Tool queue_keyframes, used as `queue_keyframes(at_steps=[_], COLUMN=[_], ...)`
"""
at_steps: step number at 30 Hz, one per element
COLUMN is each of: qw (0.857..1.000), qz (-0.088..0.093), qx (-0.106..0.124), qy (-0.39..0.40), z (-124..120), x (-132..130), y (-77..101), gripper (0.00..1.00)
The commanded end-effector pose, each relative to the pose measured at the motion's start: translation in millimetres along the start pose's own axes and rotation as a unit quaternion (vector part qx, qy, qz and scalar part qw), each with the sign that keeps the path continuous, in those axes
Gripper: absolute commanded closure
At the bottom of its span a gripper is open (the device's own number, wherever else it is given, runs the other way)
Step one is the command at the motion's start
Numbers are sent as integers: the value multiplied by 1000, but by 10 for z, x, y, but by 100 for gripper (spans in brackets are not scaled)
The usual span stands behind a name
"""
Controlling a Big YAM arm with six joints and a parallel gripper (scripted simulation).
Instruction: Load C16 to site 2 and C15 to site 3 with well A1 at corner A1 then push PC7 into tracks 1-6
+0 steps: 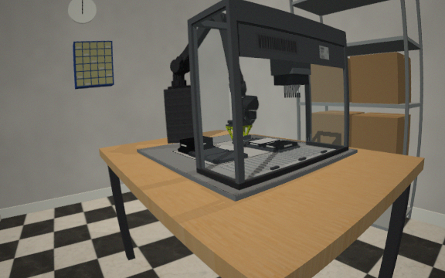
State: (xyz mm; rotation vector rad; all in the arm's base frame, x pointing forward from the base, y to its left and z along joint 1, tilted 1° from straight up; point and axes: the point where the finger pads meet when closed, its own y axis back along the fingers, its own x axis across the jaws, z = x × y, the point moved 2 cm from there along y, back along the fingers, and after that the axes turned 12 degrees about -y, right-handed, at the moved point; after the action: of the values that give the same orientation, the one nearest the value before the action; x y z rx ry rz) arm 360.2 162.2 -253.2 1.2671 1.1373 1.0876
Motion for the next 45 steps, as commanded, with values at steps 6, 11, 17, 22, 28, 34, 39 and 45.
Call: queue_keyframes(at_steps=[6, 11, 17, 22, 28, 34, 39, 45], qw=[1000, 1000, 1000, 1000, 1000, 1000, 1000, 1000], qz=[12, 12, 12, 12, 12, 13, 13, 13], qx=[-28, -27, -28, -28, -28, -28, -29, -29], qy=[1, 1, 1, 1, 1, 1, 0, -1], z=[399, 429, 494, 546, 589, 652, 704, 747], x=[100, 101, 107, 113, 120, 129, 138, 146], y=[4, 6, 11, 15, 18, 23, 27, 31], gripper=[20, 20, 20, 20, 20, 20, 20, 20])
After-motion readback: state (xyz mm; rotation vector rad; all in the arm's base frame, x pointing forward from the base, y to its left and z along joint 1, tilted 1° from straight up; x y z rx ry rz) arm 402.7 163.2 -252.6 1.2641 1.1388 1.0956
